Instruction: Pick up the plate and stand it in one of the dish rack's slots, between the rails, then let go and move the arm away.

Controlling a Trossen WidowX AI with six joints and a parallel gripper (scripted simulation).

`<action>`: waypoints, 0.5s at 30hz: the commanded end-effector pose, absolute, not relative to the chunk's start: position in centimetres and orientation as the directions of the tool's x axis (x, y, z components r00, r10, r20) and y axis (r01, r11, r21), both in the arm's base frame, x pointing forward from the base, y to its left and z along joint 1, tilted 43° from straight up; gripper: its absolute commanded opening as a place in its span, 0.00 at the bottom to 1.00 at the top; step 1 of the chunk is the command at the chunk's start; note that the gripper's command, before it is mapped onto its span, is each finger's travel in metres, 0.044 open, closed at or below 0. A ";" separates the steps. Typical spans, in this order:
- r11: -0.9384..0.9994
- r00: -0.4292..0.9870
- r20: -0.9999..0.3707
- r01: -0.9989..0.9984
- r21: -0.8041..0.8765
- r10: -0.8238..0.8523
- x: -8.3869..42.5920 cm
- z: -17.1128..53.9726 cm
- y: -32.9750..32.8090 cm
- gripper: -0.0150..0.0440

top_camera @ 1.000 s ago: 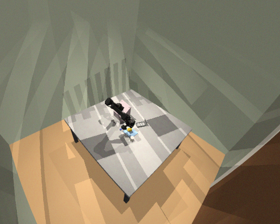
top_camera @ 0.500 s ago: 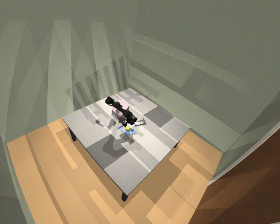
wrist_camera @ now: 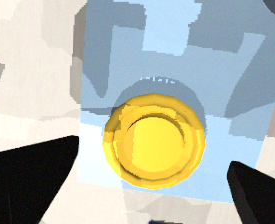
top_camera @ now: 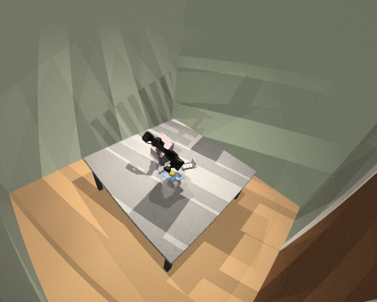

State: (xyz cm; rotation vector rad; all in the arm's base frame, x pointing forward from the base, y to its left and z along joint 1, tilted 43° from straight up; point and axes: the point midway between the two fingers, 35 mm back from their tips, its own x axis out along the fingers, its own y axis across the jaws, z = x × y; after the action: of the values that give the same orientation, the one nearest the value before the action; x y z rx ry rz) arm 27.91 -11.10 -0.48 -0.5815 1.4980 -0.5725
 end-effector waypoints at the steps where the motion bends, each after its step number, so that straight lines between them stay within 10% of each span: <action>1: 0.736 -0.010 -0.736 -0.017 -0.676 -0.676 27.7 -1.1 -11.6 0.93; 15: 0.734 -0.009 -0.734 -0.016 -0.679 -0.679 27.6 -2.7 -13.2 0.93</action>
State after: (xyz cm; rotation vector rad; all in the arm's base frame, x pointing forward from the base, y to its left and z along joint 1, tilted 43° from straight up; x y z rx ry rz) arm 27.84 -12.77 -2.16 -0.5837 1.4958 -0.5752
